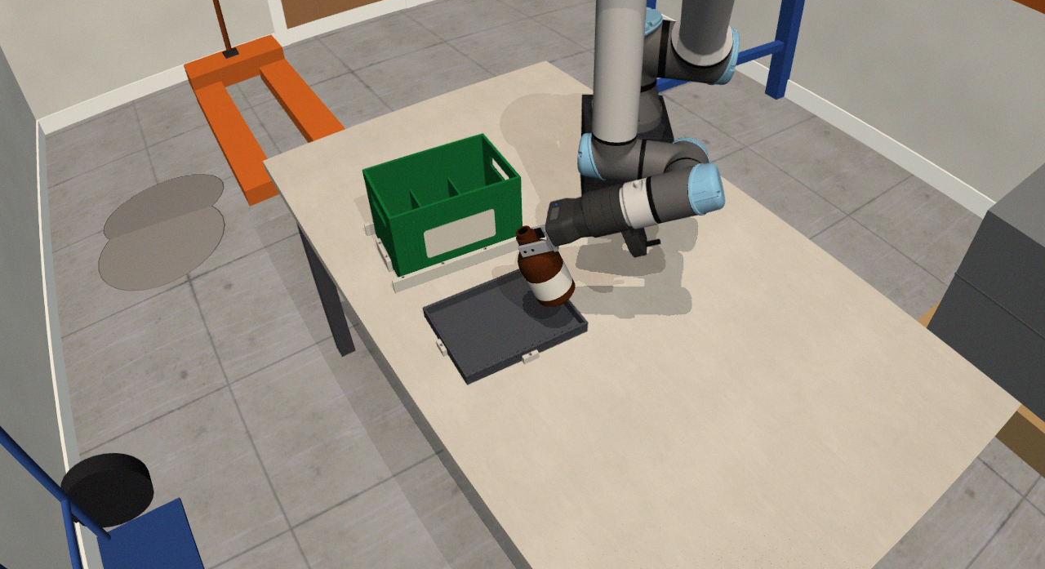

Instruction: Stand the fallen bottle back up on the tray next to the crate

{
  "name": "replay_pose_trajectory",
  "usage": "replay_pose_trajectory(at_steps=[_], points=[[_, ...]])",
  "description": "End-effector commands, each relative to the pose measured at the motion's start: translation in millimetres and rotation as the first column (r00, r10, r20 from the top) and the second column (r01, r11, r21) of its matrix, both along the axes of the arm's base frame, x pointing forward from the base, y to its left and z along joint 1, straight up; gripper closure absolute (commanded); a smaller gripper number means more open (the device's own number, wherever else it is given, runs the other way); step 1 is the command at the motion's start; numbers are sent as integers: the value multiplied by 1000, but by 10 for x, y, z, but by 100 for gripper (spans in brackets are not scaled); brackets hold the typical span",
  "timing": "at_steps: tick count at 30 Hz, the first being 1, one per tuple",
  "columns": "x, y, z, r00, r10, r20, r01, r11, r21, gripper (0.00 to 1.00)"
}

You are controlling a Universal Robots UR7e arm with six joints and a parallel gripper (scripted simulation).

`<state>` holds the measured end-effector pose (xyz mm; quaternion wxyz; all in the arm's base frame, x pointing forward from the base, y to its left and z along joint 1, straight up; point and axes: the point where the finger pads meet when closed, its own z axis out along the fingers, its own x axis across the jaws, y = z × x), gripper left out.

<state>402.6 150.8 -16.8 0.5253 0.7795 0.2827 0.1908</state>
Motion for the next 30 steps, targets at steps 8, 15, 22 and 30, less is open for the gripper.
replay_pose_trajectory(at_steps=[8,15,22,30], points=[[-3,6,6,1000,2,28,-1,1000,-29,100],[-3,6,6,1000,2,28,-1,1000,-30,100],[-3,6,6,1000,2,28,-1,1000,-30,100],[-3,6,6,1000,2,28,-1,1000,-30,100]])
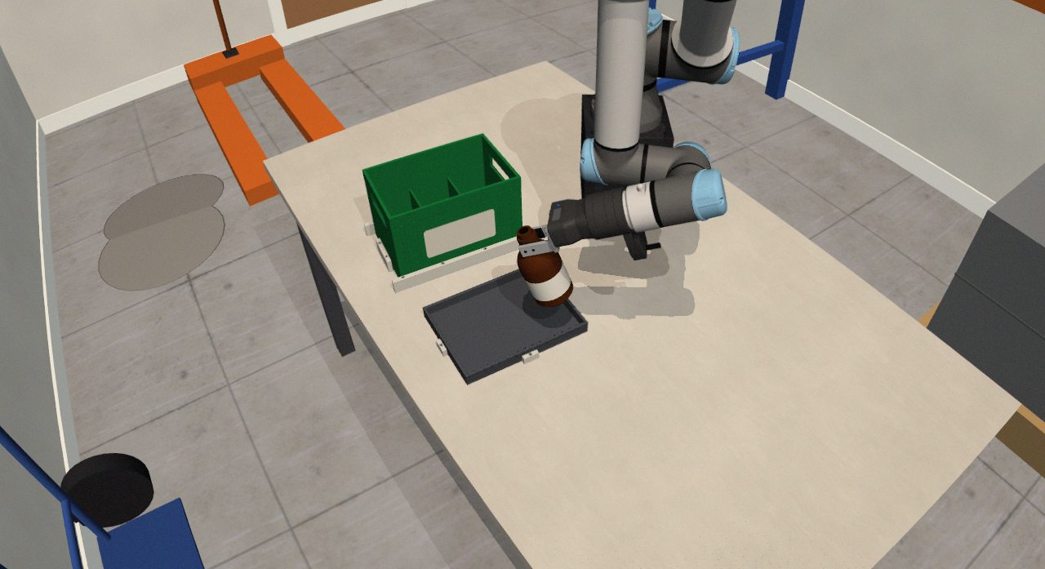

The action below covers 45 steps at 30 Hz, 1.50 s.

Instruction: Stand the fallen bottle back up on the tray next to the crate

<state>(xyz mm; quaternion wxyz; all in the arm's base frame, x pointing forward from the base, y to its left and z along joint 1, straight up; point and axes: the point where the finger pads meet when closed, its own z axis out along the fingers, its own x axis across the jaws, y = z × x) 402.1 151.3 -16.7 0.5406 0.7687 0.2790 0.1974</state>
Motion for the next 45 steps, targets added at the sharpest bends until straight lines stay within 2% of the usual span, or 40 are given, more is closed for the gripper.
replay_pose_trajectory(at_steps=[1,45], points=[[2,1,5,1000,0,1,0,1000,0,100],[74,-86,6,1000,0,1,0,1000,1,100]])
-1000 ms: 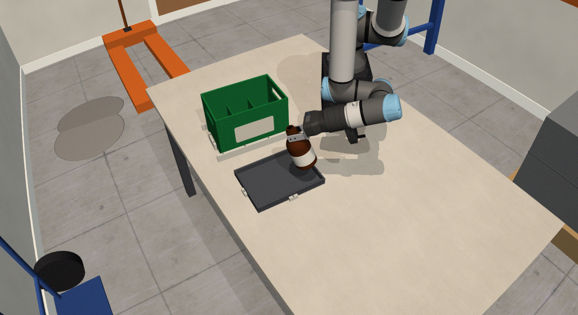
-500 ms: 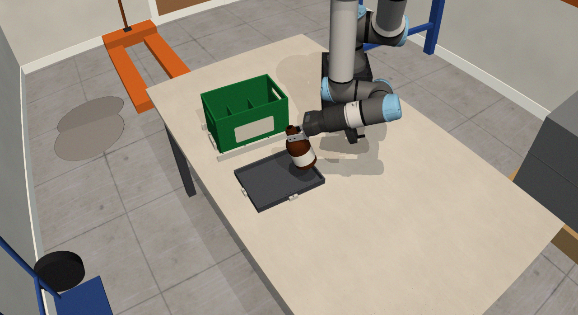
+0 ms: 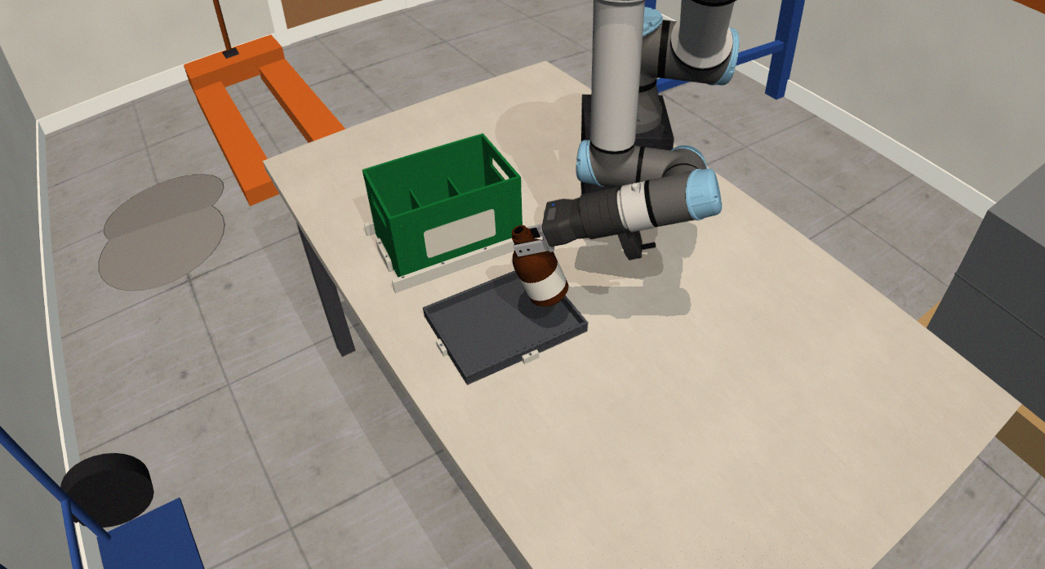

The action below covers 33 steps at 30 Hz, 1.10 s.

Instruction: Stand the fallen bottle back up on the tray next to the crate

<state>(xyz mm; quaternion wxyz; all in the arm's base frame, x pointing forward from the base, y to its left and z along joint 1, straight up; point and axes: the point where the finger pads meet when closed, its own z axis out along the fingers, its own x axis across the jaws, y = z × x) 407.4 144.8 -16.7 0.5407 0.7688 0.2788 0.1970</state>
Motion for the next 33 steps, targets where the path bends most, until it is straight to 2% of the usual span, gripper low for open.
replay_pose_trajectory(at_steps=[1,33], points=[[25,-27,5,1000,1,2,-1,1000,1,100],[70,-81,6,1000,1,2,-1,1000,1,100]])
